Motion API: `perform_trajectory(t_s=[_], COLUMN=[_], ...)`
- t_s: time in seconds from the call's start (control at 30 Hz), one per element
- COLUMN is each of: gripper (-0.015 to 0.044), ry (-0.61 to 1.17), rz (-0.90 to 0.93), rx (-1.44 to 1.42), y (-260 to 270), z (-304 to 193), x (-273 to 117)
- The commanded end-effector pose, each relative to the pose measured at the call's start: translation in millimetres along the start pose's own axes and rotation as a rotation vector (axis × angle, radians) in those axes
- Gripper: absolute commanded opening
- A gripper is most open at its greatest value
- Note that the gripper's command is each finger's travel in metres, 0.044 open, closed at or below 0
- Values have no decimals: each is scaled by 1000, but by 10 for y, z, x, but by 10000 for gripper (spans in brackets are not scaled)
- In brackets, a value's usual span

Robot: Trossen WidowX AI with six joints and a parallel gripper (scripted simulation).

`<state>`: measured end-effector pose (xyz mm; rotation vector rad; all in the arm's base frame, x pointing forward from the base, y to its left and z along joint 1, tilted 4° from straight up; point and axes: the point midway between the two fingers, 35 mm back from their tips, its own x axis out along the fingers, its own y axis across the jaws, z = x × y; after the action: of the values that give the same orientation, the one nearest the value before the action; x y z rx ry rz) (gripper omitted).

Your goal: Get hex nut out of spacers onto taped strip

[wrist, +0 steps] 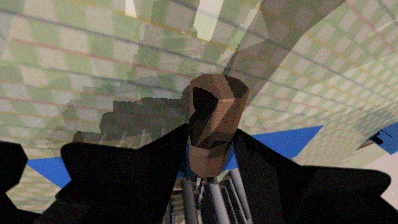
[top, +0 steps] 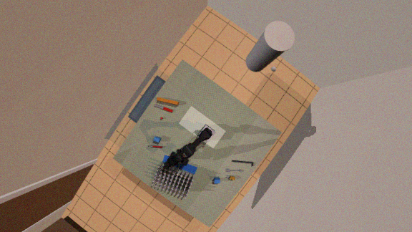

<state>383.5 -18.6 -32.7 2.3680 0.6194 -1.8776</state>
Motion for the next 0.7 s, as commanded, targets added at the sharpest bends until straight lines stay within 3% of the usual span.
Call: perform_trajectory(t_s=[0.0, 0.67], gripper=[0, 0], ry=[3, 1], rz=[-2, -2], rx=[-6, -6], y=[-7, -7], z=[22, 140], x=[-10, -41])
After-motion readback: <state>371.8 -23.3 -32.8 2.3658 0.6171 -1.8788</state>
